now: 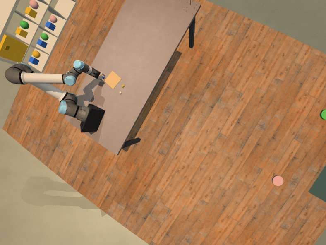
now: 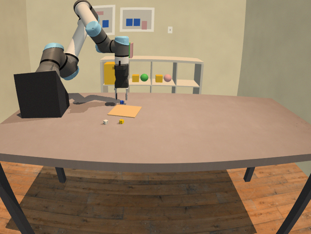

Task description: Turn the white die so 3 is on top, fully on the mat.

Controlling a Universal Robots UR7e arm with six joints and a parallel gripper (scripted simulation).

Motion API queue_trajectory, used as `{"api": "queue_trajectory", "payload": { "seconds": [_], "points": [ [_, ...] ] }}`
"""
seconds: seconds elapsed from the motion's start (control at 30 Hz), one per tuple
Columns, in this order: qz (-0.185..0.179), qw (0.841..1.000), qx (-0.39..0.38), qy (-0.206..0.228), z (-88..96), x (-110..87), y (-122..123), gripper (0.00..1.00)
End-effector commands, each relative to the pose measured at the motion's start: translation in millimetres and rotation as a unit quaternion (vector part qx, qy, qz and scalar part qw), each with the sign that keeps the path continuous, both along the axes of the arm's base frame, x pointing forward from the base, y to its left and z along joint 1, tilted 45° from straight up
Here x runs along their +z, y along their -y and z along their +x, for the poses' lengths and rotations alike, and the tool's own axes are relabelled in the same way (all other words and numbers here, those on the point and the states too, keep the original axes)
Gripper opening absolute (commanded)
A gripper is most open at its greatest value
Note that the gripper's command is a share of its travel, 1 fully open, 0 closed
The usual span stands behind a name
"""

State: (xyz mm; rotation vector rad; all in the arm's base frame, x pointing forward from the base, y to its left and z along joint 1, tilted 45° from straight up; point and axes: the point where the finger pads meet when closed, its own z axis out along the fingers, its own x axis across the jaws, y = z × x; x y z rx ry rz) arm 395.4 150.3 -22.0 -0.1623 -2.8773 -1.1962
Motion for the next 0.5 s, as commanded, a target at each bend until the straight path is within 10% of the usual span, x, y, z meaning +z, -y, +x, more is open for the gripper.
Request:
{"api": "queue_trajectory", "payload": {
  "seconds": [0.0,0.47],
  "points": [
    [0.0,1.0,0.0,0.0,0.4,0.2,0.3,1.0],
    [0.0,1.0,0.0,0.0,0.3,4.1,4.3,1.0]
  ]
}}
